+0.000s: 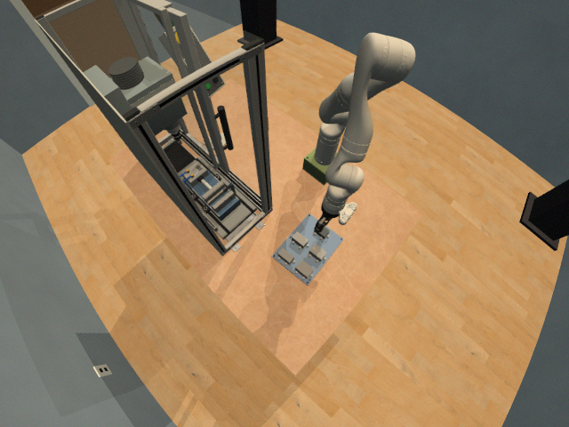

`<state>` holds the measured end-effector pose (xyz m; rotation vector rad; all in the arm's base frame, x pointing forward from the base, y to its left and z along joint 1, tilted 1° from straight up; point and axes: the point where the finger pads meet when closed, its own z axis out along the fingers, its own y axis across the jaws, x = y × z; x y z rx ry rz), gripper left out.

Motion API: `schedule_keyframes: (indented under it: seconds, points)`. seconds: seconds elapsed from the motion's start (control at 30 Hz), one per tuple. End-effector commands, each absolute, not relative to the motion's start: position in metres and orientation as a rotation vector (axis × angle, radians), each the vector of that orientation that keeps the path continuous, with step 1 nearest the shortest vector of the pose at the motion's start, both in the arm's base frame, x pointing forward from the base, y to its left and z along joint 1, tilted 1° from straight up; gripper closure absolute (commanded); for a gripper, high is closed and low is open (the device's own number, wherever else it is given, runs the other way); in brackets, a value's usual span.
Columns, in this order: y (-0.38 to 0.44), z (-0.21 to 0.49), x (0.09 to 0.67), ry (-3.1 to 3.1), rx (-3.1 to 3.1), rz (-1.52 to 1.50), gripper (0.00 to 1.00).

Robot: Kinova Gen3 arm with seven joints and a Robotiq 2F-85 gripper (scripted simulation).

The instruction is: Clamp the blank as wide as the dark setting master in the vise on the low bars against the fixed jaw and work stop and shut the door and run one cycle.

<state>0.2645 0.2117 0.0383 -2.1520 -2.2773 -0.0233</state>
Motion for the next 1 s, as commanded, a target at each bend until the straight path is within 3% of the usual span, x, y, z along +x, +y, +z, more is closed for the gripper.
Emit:
schedule_keyframes:
  seconds: [0.0, 0.2, 0.6, 0.77, 0.97]
  points:
    - [0.210, 0.037, 0.262, -2.270, -2.161, -0.016, 0.00]
    - [0.203, 0.042, 0.314, -2.270, -2.161, -0.016, 0.00]
    - [0.203, 0.042, 0.314, -2.270, -2.161, -0.016, 0.00]
    - [0.194, 0.045, 0.361, -2.270, -2.161, -0.017, 0.00]
    - [0.194, 0.045, 0.361, -2.270, -2.161, -0.017, 0.00]
